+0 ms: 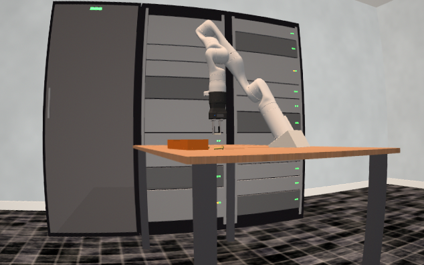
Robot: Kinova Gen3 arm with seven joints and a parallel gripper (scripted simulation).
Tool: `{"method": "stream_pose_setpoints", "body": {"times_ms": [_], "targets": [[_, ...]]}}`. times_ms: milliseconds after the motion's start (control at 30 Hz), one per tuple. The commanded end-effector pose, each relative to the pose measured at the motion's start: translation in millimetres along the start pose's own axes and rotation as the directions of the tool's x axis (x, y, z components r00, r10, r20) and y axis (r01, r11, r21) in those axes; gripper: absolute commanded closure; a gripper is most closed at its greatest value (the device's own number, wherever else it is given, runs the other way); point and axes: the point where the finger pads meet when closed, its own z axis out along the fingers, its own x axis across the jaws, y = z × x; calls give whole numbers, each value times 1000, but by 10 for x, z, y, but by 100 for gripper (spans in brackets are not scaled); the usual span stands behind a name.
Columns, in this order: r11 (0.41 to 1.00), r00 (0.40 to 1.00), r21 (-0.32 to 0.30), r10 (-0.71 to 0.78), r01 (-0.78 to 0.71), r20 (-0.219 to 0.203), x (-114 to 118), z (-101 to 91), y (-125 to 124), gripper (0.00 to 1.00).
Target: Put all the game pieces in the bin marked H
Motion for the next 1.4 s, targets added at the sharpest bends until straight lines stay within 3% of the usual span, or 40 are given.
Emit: {"method": "stream_pose_setpoints", "body": {"times_ms": [0,167,467,533,633,767,1033,1167,1367], "targets": [[1000,1000,-1,0,0,1,-4,-4,3,51],[1000,1000,-1,0,0,1,-3,0,3,51],[1000,1000,-1,0,0,2,-542,0,-35,51],[1000,1000,-1,0,0,2,-542,0,-35,51],[1000,1000,-1,0,0,2,-722,0,-47,51],[980,980,-1,-198,198,2,-962,-1,-64,51],[977,977,-1,-215,215,2,-1440,-2,-98,51],[977,977,-1,-215,215,2,-1571,-2,-107,51],[977,977,-1,-215,215,2,-1581,-3,-108,51]]}}
